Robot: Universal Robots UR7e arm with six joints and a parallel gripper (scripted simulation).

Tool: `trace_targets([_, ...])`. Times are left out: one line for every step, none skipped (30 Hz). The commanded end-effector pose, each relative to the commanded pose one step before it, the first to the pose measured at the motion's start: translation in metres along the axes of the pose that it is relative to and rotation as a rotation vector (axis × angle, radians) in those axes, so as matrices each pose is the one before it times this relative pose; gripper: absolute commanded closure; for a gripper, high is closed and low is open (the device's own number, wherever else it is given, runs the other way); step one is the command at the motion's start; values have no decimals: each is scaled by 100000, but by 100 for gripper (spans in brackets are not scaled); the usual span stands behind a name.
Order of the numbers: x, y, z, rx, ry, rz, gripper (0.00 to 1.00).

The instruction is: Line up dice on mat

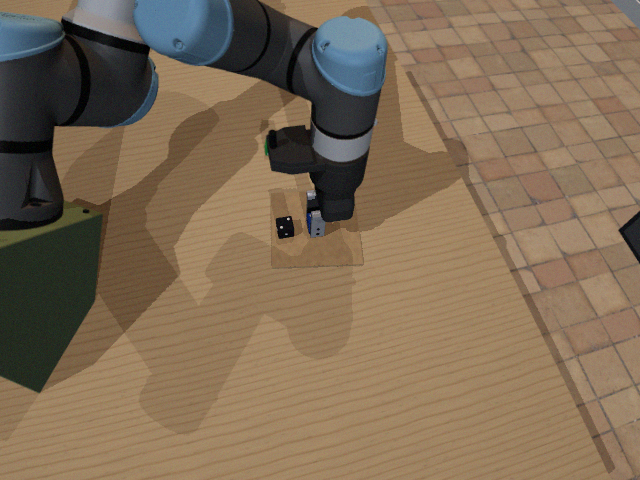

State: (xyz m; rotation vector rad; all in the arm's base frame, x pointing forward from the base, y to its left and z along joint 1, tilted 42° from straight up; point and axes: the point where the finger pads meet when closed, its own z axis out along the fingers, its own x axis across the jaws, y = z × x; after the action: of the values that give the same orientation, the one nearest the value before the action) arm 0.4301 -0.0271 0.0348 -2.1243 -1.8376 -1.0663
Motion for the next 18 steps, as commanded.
trace_targets([-17, 32, -28, -80, -51, -33, 45])
trace_targets([0, 0, 0, 0, 0, 0, 45])
trace_targets([0, 0, 0, 0, 0, 0, 39])
trace_targets([0, 0, 0, 0, 0, 0, 39])
trace_targets([0, 0, 0, 0, 0, 0, 39])
trace_targets([0, 0, 0, 0, 0, 0, 33])
trace_targets([0, 0, 0, 0, 0, 0, 33])
trace_targets([0, 0, 0, 0, 0, 0, 33])
trace_targets([0, 0, 0, 0, 0, 0, 27])
trace_targets([0, 0, 0, 0, 0, 0, 27])
trace_targets([0, 0, 0, 0, 0, 0, 27])
trace_targets([0, 0, 0, 0, 0, 0, 21])
trace_targets([0, 0, 0, 0, 0, 0, 21])
trace_targets([0, 0, 0, 0, 0, 0, 21])
trace_targets([0, 0, 0, 0, 0, 0, 21])
trace_targets([0, 0, 0, 0, 0, 0, 21])
trace_targets([0, 0, 0, 0, 0, 0, 21])
trace_targets([0, 0, 0, 0, 0, 0, 21])
